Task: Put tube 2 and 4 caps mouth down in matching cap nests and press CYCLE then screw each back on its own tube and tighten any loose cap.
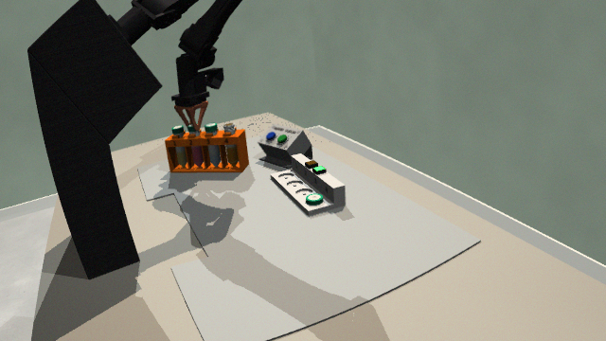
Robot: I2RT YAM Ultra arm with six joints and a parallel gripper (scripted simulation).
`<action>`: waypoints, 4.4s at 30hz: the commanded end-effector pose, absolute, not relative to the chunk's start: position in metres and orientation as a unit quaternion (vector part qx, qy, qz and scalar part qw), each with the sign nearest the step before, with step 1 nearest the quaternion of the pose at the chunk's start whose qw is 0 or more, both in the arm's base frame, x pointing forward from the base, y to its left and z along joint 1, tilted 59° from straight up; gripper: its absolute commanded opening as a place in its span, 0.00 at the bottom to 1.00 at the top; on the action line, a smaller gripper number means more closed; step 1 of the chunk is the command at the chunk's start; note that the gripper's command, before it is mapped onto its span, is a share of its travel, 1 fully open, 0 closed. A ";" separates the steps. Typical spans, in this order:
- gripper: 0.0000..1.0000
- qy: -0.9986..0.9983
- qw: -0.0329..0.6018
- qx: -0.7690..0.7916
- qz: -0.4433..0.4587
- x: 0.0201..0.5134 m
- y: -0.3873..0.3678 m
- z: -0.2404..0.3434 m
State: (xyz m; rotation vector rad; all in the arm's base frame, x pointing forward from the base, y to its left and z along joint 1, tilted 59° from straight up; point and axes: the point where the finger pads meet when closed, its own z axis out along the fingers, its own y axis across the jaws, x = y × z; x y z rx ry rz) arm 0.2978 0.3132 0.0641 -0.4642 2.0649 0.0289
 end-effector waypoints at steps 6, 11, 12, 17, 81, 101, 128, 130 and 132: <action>0.49 0.857 0.490 -0.151 0.039 0.297 0.315 0.066; 0.49 0.857 0.490 -0.151 0.039 0.297 0.315 0.066; 0.49 0.857 0.490 -0.151 0.039 0.297 0.315 0.066; 0.49 0.857 0.490 -0.151 0.039 0.297 0.315 0.066; 0.00 0.843 0.492 -0.216 0.001 0.297 0.315 0.066; 0.49 0.857 0.490 -0.151 0.039 0.297 0.315 0.066; 0.49 0.731 0.467 -0.473 -0.155 0.296 0.315 0.066; 0.49 0.711 0.460 -0.502 -0.174 0.296 0.315 0.066; 0.49 0.691 0.453 -0.530 -0.192 0.296 0.315 0.066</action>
